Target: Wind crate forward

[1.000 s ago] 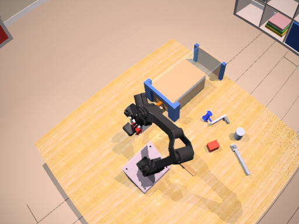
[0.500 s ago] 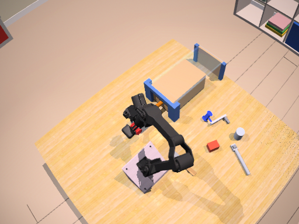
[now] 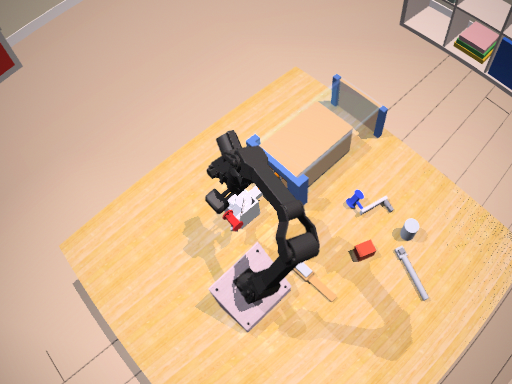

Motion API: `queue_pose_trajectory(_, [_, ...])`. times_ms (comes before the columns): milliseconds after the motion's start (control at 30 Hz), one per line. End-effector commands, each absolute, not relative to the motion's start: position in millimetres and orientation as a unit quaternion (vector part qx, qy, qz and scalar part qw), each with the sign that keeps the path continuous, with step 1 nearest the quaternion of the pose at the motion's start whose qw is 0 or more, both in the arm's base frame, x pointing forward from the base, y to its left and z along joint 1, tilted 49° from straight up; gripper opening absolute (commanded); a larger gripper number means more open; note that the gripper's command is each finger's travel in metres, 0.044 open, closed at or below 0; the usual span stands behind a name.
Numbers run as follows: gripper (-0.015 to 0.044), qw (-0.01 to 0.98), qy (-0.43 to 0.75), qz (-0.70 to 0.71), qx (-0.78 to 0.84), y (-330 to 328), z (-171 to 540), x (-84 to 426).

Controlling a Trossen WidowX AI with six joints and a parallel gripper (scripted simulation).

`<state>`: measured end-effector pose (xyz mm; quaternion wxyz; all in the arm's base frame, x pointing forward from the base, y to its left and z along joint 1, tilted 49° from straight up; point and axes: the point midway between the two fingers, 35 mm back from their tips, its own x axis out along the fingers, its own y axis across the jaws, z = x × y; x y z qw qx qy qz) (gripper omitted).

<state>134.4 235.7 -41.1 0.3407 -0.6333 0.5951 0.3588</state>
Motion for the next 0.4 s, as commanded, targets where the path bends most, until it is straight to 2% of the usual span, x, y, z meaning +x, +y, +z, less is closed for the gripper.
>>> queue_pose_trajectory(0, [0.0440, 0.318, 0.614, 0.325, -0.646, 250, -60, 150])
queue_pose_trajectory(367, [0.0440, 0.253, 0.631, 0.262, -0.685, 275, -108, 190])
